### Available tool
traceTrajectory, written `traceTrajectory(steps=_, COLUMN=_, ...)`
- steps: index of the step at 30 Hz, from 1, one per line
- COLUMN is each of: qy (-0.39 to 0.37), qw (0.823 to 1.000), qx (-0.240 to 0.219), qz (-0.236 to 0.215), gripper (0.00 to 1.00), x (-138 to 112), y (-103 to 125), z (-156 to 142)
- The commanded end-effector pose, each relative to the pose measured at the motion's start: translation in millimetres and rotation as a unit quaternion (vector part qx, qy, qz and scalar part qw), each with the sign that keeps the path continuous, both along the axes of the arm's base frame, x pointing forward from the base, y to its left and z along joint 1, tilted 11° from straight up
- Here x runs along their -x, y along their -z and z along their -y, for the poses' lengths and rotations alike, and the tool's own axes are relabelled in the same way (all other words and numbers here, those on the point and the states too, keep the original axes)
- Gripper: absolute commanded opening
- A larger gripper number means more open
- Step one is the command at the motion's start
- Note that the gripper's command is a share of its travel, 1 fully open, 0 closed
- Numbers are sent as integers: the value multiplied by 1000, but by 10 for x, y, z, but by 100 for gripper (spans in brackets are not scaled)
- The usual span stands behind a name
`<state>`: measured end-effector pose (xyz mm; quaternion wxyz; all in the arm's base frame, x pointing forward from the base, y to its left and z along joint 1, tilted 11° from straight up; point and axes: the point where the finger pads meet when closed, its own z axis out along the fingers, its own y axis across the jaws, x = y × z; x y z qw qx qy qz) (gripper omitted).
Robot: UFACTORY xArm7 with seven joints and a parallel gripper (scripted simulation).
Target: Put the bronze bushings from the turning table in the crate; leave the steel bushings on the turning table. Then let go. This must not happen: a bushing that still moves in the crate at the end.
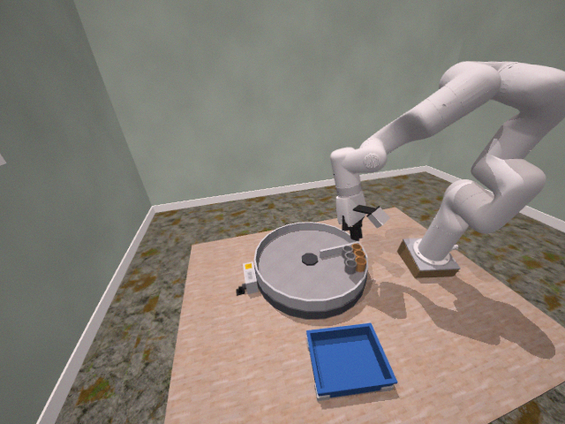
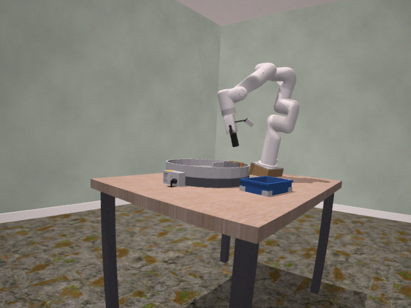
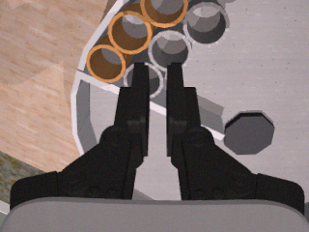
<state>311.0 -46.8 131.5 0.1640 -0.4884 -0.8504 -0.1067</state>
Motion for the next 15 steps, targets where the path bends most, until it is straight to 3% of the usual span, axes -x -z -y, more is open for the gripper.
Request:
traceTrajectory(steps=1, qy=-73, qw=997, qx=-35, qz=-16, gripper=10, x=12, y=77, z=-90)
traceTrajectory(steps=9, qy=-195, qw=976, qx=-89, qz=-41, gripper=10, x=56, y=223, z=-255)
traceTrajectory(steps=11, qy=-195, qw=976, qx=-89, qz=-41, gripper=10, x=56, y=223, z=-255)
traceTrajectory(steps=15, qy=-269, qw=954, qx=-122, qz=-56, gripper=10, x=83, y=315, z=-359)
